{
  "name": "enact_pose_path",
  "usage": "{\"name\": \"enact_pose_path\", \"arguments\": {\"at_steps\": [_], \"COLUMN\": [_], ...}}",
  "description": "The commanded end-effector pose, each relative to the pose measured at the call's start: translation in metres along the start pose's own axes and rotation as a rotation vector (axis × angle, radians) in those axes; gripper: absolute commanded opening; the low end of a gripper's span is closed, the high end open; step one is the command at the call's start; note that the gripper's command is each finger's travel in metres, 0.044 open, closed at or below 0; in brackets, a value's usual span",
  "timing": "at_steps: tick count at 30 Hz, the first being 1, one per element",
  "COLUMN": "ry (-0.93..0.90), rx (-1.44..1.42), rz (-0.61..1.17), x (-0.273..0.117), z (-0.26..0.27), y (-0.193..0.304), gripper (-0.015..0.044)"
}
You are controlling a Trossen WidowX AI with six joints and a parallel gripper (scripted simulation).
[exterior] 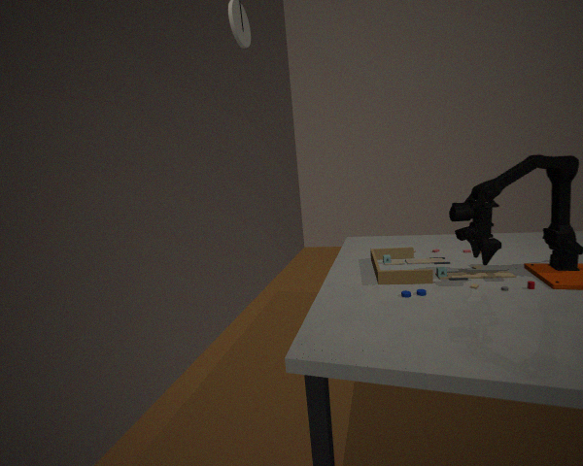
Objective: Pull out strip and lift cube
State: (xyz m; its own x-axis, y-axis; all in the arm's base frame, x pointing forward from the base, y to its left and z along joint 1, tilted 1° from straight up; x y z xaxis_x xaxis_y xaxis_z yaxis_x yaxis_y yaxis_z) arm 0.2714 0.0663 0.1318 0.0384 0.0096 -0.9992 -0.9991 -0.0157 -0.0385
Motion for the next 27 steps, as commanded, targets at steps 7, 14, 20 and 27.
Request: {"name": "enact_pose_path", "arguments": {"at_steps": [7, 14, 20, 27], "ry": [-0.003, -0.003, -0.003, -0.004], "rx": [0.000, 0.000, 0.000, 0.000], "rz": [0.006, 0.004, 0.003, 0.001], "x": [-0.004, -0.008, -0.010, -0.012], "z": [0.007, 0.011, 0.015, 0.019], "y": [-0.036, -0.060, -0.081, -0.105], "gripper": [0.0440, 0.0440, 0.0440, 0.0440]}}
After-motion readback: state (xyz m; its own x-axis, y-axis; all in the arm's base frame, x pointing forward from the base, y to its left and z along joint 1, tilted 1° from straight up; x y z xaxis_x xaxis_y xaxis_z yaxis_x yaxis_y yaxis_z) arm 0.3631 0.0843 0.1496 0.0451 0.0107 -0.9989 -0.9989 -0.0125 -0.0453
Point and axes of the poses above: the point midway between the two fingers, 35 mm back from their tips, its own x axis out along the fingers, its own z axis across the jaws, y = z × x, the point moved 5 cm from there along -x, back along the fingers, and after that the axes turned 7 degrees about x, right-handed, at the moved point
